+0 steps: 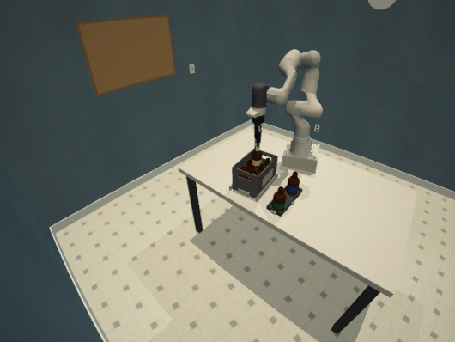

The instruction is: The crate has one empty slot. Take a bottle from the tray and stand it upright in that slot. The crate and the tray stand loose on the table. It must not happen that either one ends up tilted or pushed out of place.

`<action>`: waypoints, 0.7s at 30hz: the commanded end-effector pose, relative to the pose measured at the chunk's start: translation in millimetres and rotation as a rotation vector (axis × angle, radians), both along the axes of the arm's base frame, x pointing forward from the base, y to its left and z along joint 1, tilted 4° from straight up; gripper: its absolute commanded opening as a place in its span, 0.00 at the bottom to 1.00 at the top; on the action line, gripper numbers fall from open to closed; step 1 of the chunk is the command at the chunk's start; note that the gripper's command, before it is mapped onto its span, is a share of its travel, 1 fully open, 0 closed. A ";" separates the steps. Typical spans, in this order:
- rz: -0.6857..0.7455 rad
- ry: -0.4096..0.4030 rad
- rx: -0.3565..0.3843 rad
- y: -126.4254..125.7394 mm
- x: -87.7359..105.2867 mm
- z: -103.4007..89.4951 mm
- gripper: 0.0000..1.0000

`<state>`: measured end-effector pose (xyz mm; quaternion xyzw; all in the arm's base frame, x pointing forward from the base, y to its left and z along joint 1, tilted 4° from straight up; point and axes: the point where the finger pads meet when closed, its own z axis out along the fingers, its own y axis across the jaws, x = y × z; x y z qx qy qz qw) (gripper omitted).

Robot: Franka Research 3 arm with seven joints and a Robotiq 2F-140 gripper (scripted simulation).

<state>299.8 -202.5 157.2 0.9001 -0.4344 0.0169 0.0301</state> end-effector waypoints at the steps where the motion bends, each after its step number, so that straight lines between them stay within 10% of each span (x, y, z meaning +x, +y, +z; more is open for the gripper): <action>1: -0.003 -0.010 -0.005 -2.2 2.7 -1.3 0.00; 21: -0.003 -0.010 -0.005 -2.3 2.7 -3.5 0.00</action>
